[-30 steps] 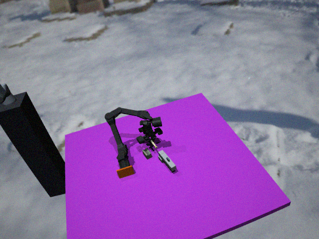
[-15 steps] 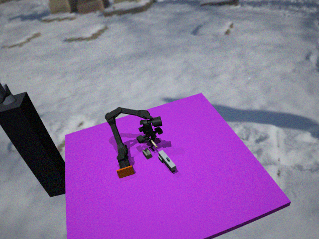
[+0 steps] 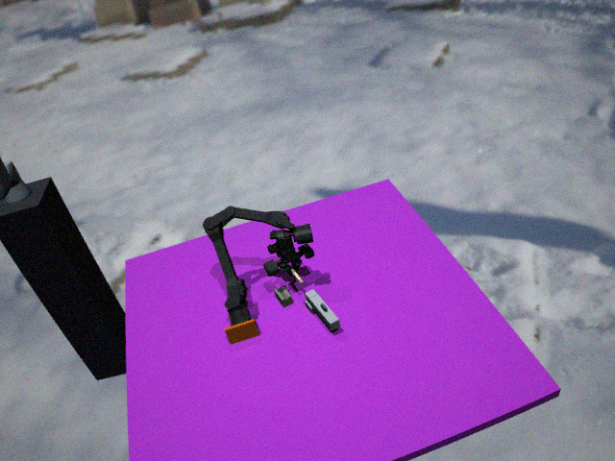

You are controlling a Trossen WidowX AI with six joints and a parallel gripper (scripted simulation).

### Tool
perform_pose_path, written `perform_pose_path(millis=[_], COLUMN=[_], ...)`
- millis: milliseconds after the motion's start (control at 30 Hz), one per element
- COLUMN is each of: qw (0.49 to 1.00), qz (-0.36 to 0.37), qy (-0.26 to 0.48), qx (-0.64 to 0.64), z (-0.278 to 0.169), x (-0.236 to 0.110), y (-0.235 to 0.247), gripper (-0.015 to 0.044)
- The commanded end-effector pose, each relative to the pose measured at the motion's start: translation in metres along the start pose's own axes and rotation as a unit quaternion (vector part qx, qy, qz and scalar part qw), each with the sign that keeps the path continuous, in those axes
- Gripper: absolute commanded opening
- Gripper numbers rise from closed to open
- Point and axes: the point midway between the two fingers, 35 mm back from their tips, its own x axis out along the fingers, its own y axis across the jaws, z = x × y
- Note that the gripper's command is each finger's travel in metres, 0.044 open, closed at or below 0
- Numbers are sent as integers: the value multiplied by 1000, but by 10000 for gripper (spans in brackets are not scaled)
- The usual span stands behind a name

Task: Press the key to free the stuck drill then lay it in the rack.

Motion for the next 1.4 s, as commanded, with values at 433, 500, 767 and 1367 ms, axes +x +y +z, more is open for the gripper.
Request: perform_pose_path(millis=[433, 500, 767, 1367], qw=[1000, 1000, 1000, 1000], qz=[-1, -1, -1, 0], qy=[3, 3, 3, 3], qx=[-2, -2, -2, -1], z=[4, 5, 7, 10], x=[0, 0, 0, 1], y=[20, 23, 34, 61], gripper=[0, 0, 0, 0])
